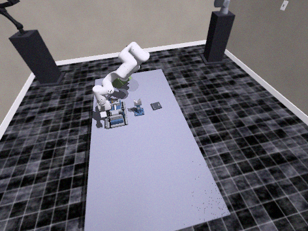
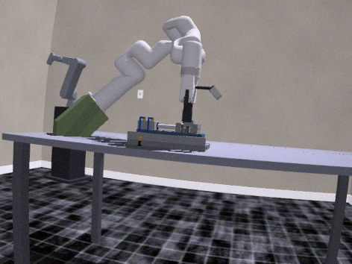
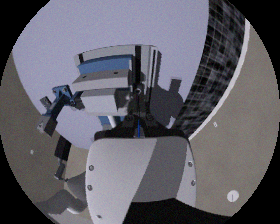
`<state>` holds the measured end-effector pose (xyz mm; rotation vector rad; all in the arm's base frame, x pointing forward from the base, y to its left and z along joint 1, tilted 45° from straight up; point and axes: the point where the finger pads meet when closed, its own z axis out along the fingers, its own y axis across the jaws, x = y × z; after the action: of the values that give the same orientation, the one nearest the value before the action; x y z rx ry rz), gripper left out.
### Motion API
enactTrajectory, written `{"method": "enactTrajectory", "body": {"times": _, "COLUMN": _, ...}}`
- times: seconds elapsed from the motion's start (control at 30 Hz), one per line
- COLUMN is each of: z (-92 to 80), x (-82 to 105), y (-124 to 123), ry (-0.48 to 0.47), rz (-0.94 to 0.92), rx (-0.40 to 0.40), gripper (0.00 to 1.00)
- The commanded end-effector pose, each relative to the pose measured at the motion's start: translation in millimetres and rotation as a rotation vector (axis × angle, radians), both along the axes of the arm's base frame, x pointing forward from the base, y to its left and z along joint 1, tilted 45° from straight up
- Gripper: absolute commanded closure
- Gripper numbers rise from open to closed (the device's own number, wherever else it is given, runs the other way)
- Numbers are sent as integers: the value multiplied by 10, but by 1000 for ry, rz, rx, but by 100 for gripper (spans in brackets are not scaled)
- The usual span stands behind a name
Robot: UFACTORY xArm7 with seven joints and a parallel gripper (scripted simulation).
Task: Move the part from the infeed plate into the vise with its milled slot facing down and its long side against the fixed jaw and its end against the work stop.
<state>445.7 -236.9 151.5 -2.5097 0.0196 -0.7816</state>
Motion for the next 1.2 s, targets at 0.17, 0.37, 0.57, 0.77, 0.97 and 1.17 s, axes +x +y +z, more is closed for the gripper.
{"method": "enactTrajectory", "body": {"times": 0.17, "z": 70, "x": -49, "y": -64, "ry": -1, "rz": -4, "rx": -3, "gripper": 100}}
{"method": "enactTrajectory", "body": {"times": 0.37, "z": 143, "x": -105, "y": -112, "ry": -1, "rz": -4, "rx": -3, "gripper": 100}}
{"method": "enactTrajectory", "body": {"times": 0.57, "z": 232, "x": -172, "y": -170, "ry": -1, "rz": -4, "rx": -3, "gripper": 100}}
{"method": "enactTrajectory", "body": {"times": 0.77, "z": 335, "x": -251, "y": -237, "ry": -1, "rz": -4, "rx": -3, "gripper": 100}}
{"method": "enactTrajectory", "body": {"times": 0.97, "z": 389, "x": -292, "y": -272, "ry": -1, "rz": -4, "rx": -3, "gripper": 100}}
{"method": "enactTrajectory", "body": {"times": 1.17, "z": 434, "x": -327, "y": -302, "ry": -1, "rz": -4, "rx": -3, "gripper": 100}}
